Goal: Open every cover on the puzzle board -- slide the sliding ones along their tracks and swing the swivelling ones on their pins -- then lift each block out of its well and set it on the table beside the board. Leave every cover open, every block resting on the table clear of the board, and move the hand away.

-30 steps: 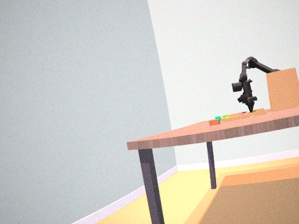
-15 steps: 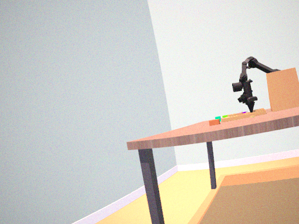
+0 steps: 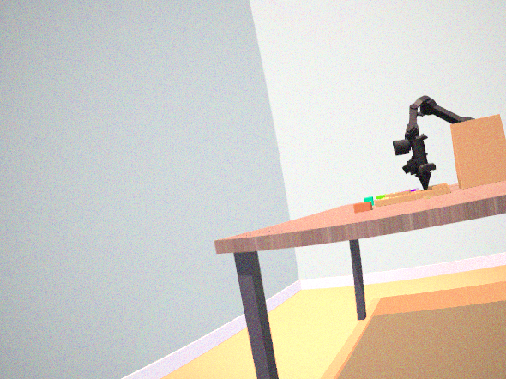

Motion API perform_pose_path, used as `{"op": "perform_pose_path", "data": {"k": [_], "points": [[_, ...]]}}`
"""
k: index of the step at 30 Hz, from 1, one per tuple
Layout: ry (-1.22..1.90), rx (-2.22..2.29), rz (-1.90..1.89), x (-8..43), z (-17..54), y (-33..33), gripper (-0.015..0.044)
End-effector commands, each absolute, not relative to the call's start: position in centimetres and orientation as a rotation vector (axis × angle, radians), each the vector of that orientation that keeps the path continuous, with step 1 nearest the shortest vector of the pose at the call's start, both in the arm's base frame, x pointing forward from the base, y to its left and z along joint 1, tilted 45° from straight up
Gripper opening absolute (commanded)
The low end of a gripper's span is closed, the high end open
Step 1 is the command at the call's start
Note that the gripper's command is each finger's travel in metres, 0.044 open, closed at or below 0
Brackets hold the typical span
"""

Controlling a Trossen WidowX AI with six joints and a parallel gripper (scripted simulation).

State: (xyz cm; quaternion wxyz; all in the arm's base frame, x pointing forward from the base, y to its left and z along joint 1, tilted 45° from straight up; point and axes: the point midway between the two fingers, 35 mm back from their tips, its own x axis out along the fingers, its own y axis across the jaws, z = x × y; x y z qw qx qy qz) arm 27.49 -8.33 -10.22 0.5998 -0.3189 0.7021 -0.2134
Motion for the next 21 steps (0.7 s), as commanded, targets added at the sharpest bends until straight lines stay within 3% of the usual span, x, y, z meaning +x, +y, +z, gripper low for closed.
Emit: {"op": "perform_pose_path", "data": {"k": [1,12,21], "points": [[1.634,-0.74,-0.496,27.3,-10.24,-8.49,0.0],[1.623,-0.727,-0.508,27.5,-10.13,-8.23,0.0],[1.333,-0.228,-0.981,27.56,-9.77,-7.85,0.0]]}}
